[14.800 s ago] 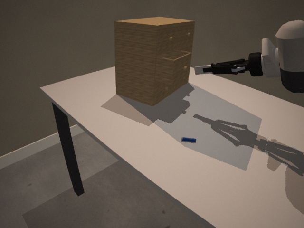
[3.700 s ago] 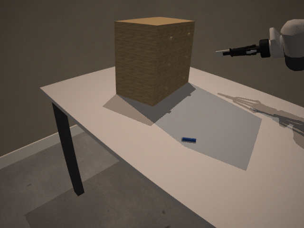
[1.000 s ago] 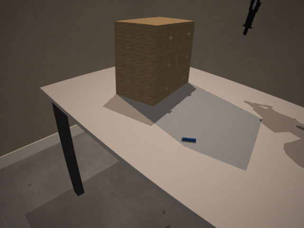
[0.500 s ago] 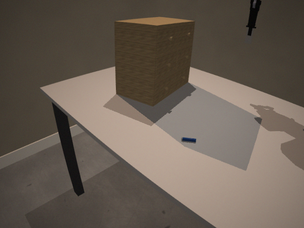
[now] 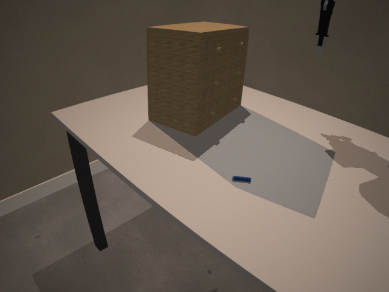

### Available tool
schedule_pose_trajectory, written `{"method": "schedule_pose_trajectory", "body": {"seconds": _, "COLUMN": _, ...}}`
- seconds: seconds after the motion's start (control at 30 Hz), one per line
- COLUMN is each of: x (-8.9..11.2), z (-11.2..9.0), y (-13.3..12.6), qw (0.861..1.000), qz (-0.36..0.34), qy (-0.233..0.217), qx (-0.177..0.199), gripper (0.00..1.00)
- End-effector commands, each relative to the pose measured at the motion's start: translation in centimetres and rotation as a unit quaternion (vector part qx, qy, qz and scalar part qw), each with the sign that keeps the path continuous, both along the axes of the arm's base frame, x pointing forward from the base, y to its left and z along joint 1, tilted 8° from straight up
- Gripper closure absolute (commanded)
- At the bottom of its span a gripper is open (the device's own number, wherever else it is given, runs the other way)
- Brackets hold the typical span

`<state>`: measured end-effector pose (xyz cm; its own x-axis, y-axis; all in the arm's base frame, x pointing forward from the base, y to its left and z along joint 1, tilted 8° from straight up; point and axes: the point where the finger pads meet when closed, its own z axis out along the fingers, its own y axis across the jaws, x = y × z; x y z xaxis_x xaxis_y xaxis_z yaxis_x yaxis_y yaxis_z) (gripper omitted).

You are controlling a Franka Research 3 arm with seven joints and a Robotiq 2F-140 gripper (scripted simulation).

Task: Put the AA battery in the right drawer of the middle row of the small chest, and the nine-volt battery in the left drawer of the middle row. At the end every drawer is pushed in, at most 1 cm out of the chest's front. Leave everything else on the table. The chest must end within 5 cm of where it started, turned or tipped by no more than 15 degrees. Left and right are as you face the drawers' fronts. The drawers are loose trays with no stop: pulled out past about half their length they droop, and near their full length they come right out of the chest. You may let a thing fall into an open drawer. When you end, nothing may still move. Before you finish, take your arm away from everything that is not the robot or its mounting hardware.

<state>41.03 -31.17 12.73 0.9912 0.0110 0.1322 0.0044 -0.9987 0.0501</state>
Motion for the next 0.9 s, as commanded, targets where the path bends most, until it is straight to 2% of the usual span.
{"method": "schedule_pose_trajectory", "body": {"seconds": 0.0, "x": -0.06, "z": 0.01, "y": -0.01, "qw": 1.0, "qz": -0.006, "qy": 0.001, "qx": 0.001, "gripper": 1.0}}
{"method": "schedule_pose_trajectory", "body": {"seconds": 0.27, "x": -0.06, "z": 0.01, "y": -0.01, "qw": 1.0, "qz": -0.006, "qy": 0.001, "qx": 0.001, "gripper": 1.0}}
{"method": "schedule_pose_trajectory", "body": {"seconds": 0.3, "x": -0.01, "z": 0.01, "y": 0.0, "qw": 1.0, "qz": -0.002, "qy": 0.0, "qx": 0.0, "gripper": 0.0}}
{"method": "schedule_pose_trajectory", "body": {"seconds": 0.87, "x": -0.01, "z": 0.01, "y": 0.0, "qw": 1.0, "qz": -0.002, "qy": 0.0, "qx": 0.0, "gripper": 0.0}}
